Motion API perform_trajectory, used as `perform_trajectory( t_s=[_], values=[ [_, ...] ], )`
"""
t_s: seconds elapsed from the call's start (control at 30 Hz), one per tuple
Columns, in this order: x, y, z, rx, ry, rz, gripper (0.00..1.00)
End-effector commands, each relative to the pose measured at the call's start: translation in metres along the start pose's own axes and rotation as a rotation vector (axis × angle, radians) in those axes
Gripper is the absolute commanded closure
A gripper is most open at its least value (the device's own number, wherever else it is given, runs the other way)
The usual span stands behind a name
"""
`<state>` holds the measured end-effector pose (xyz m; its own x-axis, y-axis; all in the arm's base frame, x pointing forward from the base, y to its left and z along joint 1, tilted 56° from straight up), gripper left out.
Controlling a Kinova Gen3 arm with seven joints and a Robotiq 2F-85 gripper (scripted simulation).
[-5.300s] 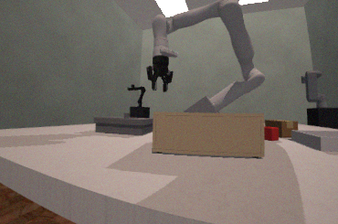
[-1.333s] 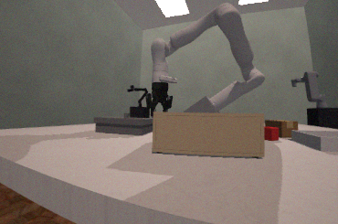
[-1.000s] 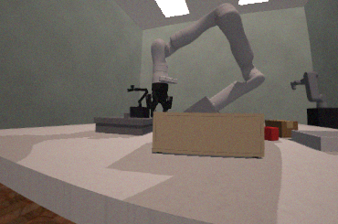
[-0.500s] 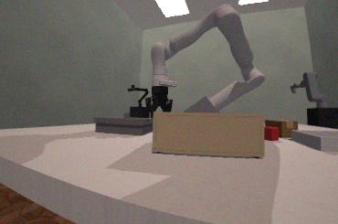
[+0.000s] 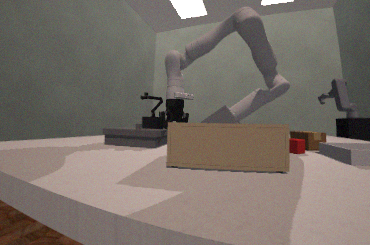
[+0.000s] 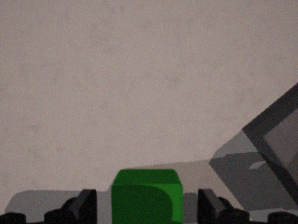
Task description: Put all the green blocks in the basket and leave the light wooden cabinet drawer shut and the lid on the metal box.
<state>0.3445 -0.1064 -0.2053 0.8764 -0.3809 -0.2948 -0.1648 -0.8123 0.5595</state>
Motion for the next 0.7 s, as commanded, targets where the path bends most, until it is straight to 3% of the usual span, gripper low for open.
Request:
perform_trajectory(
  t_s=[0.0, 0.67],
  values=[
    [0.0006, -0.0021, 0.0002, -0.001, 0.0, 0.002, 0.34],
    [0.0006, -0.0113, 0.0002, -0.001, 0.0, 0.002, 0.34]
  ],
)
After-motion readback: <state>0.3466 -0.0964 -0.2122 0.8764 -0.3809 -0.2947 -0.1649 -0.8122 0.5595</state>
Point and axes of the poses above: the point where the finger pads meet when closed, its own y axis back along the fingers, its own x axis across the jaws, z = x × y, the point moved 1 cm from there along y, back along the fingers, and after that the axes turned 5 degrees about y, right-handed, at the moved point
